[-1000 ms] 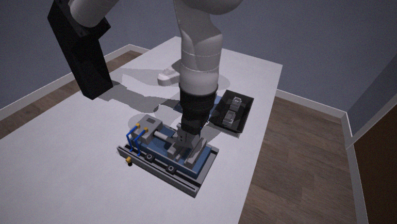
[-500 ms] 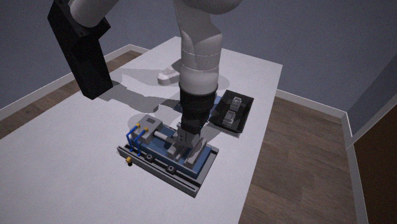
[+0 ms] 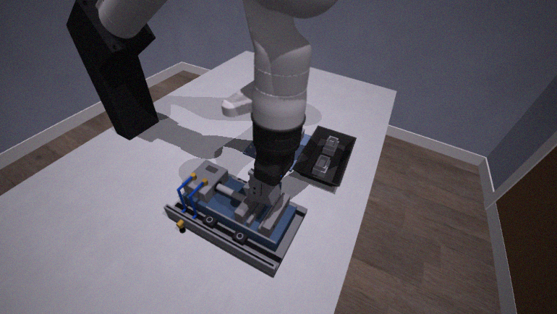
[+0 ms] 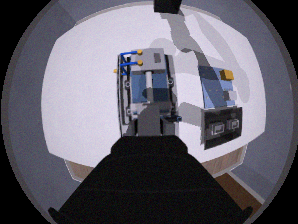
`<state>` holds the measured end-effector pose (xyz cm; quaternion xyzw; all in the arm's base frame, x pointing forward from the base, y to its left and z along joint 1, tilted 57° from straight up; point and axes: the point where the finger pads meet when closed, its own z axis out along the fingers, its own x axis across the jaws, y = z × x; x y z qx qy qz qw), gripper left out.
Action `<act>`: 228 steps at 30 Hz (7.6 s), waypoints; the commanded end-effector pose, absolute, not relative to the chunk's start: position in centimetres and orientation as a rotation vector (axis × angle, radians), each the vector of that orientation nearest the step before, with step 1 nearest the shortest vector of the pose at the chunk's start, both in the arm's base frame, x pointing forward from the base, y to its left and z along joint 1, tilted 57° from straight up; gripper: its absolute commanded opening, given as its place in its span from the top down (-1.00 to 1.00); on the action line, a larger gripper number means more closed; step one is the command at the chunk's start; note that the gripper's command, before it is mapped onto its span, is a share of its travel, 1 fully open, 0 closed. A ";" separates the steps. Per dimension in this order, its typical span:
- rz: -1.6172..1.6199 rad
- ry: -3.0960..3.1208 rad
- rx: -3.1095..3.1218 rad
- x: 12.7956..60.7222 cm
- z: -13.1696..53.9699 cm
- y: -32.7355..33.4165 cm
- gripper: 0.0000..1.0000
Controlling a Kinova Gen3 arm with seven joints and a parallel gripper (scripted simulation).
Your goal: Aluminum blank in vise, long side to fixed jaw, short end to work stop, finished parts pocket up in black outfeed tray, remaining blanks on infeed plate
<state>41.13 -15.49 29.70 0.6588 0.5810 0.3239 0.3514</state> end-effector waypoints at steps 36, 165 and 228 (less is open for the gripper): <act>0.962 1.317 1.915 40.9 28.8 -11.1 1.00; 1.428 0.064 2.667 40.6 24.9 9.5 1.00; 1.457 -0.027 2.690 40.5 24.6 10.9 1.00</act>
